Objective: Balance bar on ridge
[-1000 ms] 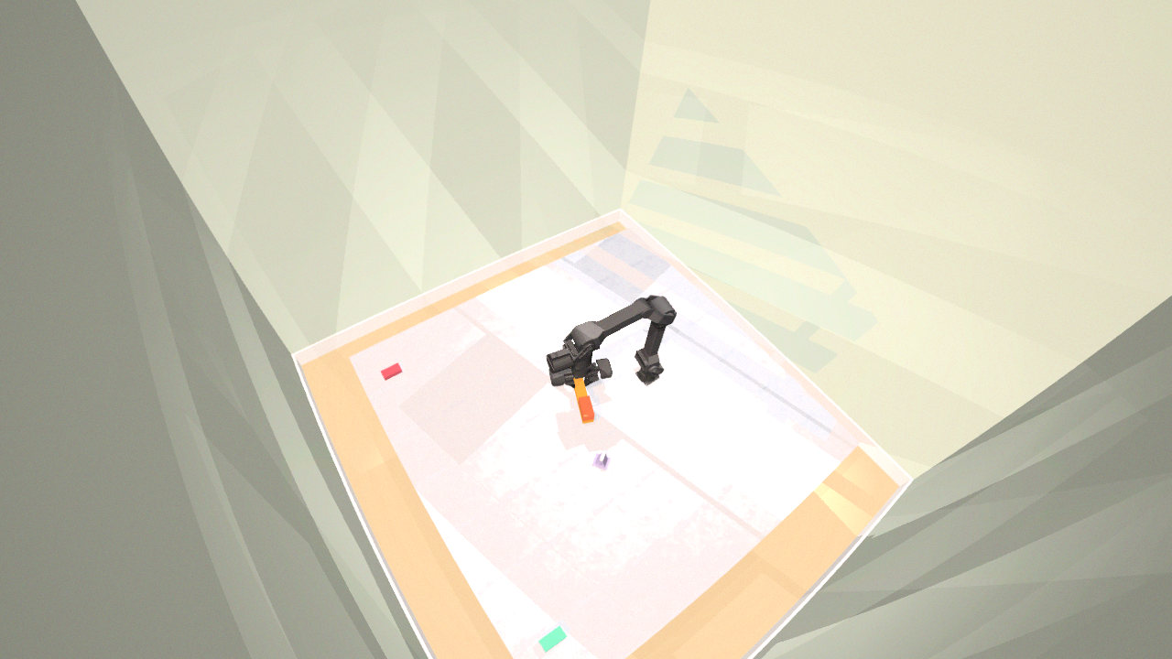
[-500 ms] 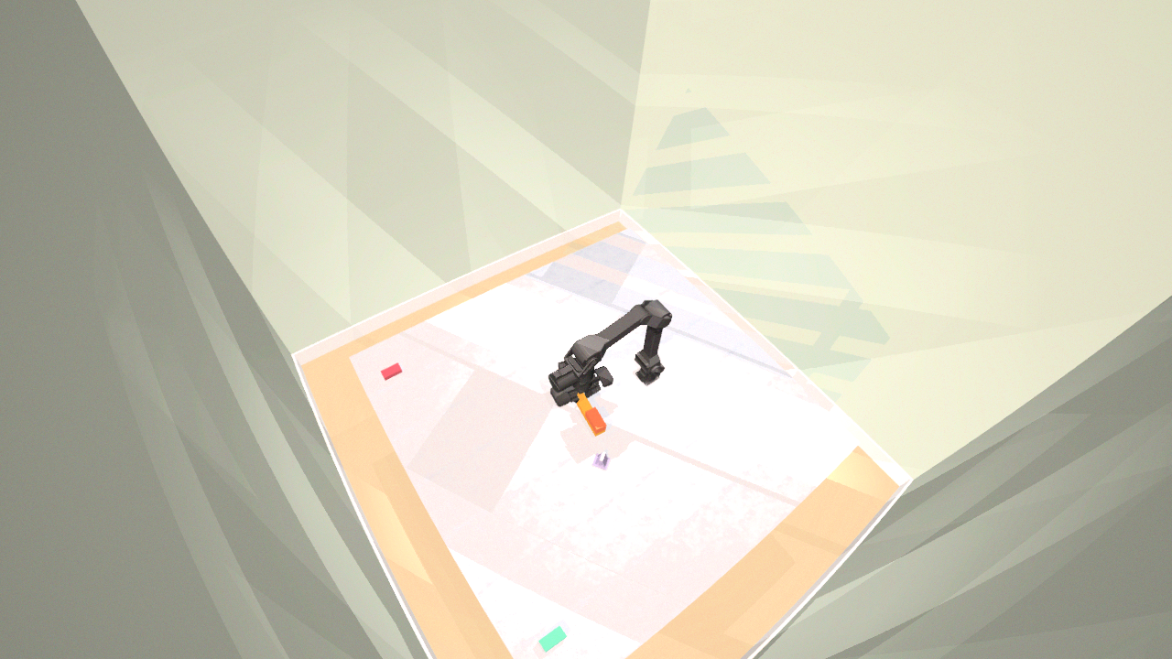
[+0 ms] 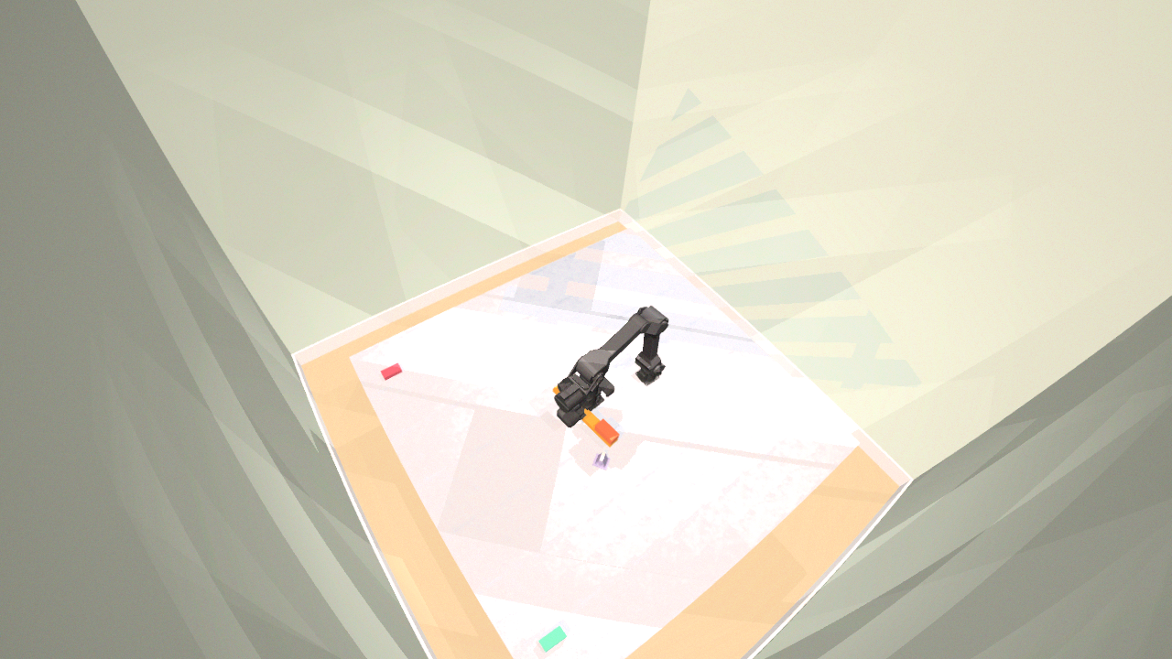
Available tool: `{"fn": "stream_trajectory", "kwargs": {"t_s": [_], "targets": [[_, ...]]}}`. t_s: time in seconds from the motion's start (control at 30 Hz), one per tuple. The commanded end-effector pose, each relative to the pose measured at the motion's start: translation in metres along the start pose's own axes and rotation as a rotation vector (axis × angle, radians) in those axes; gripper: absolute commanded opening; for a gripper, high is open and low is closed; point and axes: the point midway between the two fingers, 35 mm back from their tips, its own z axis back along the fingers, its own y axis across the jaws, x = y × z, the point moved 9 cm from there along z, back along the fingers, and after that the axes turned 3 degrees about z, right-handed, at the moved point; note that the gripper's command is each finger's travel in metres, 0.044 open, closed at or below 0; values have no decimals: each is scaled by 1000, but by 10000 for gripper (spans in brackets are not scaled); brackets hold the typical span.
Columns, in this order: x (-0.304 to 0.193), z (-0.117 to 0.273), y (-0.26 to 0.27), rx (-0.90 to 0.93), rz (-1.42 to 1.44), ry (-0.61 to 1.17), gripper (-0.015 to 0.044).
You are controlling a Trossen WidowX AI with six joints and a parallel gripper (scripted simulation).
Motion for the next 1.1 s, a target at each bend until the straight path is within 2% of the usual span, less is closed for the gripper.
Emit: {"fn": "stream_trajectory", "kwargs": {"t_s": [0.0, 0.77, 1.07], "targets": [[-11, 1, 7, 2, 64, 1, 0], [-87, 0, 45, 7, 435, 8, 0], [-91, -8, 48, 8, 450, 8, 0]]}}
